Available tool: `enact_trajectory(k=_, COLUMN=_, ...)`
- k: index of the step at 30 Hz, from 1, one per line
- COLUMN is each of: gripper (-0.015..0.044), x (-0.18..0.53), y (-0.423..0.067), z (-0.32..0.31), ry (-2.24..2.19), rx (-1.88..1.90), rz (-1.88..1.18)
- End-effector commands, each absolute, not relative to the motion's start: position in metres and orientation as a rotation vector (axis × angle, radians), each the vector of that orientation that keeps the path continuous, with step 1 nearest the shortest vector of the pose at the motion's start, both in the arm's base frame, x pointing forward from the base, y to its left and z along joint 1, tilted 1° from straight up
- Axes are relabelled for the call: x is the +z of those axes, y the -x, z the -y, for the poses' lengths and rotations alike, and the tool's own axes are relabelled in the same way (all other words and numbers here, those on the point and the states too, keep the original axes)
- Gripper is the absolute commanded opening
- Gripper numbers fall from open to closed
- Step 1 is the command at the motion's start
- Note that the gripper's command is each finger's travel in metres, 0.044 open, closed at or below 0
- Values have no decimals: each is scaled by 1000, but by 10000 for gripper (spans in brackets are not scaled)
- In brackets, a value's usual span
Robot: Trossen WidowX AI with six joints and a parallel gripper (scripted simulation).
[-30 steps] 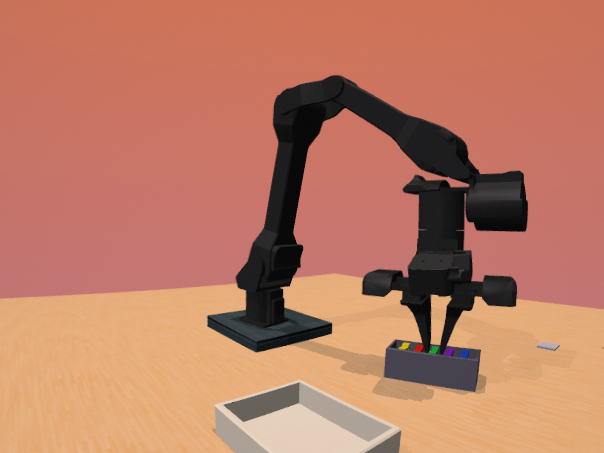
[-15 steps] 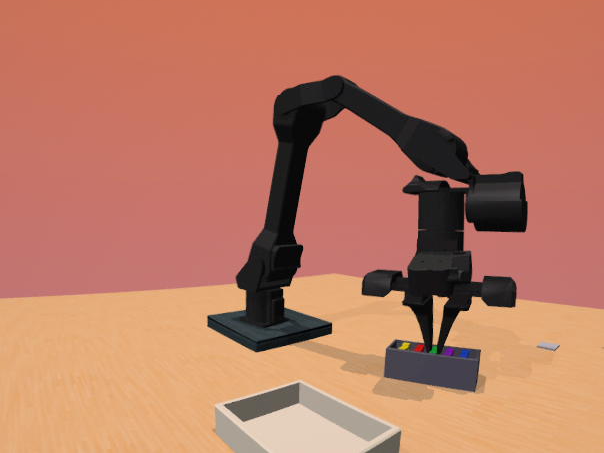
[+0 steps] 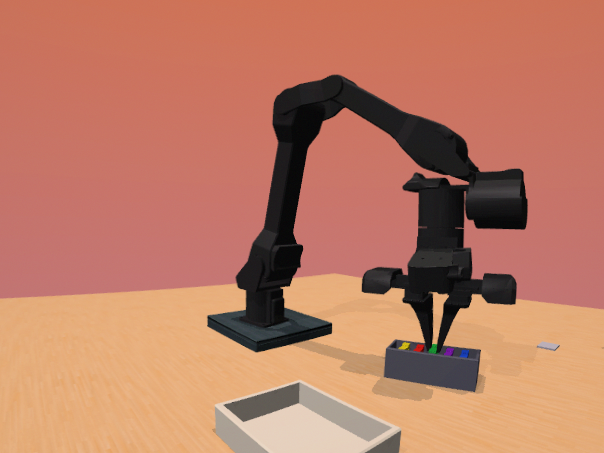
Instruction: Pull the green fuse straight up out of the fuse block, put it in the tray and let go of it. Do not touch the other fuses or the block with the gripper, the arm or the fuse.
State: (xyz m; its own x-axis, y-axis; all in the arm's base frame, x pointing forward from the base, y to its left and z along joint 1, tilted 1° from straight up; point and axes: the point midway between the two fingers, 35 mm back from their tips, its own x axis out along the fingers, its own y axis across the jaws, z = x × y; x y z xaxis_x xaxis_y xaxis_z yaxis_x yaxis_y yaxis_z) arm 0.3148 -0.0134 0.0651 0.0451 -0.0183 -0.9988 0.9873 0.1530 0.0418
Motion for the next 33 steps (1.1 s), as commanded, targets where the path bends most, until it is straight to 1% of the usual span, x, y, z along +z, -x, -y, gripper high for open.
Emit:
enact_trajectory(k=1, gripper=0, x=68, y=-315, z=13, ry=-1101, rx=-1074, rz=-1230)
enact_trajectory(k=33, gripper=0, x=83, y=-315, z=13, ry=-1102, rx=-1075, rz=-1231)
